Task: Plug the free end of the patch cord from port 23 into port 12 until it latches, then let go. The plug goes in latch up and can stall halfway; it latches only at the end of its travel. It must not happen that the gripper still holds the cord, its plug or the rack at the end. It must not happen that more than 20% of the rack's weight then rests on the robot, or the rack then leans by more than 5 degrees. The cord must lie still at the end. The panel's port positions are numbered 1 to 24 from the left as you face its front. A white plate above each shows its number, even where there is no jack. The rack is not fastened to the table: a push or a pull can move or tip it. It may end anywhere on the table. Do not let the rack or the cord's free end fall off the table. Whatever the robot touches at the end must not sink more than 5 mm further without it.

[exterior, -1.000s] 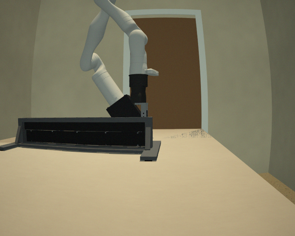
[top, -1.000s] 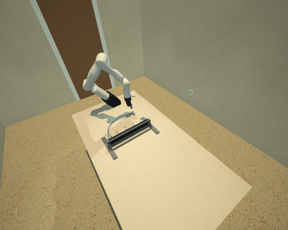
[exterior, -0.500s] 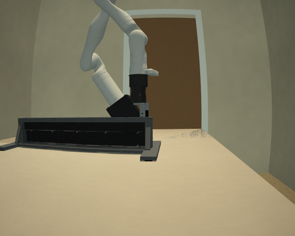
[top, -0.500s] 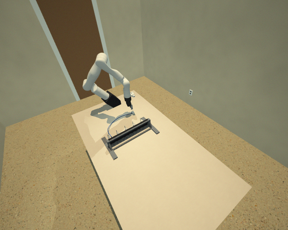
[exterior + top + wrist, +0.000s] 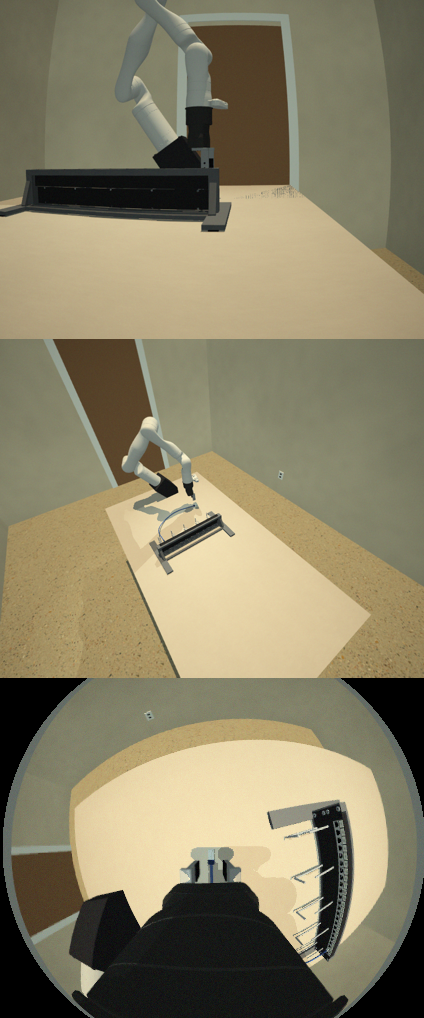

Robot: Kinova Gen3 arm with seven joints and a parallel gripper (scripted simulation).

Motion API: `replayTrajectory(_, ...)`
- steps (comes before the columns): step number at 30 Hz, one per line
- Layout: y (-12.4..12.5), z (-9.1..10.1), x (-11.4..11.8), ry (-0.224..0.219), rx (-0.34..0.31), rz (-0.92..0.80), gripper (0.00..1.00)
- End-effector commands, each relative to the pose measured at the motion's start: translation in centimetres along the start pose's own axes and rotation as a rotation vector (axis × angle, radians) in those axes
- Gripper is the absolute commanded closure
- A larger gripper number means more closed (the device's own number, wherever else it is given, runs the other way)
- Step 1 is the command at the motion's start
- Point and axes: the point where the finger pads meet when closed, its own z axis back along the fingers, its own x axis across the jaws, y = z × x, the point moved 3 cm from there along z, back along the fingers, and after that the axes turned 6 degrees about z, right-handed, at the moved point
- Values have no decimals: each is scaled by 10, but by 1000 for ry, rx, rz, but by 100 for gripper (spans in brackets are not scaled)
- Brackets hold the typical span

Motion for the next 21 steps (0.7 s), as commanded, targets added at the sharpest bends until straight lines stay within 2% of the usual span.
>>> replayTrajectory(1,1,-1,-1,2,5,-4,27)
replayTrajectory(15,1,-7,-1,2,5,-4,27)
replayTrajectory(21,1,-16,-1,2,5,-4,27)
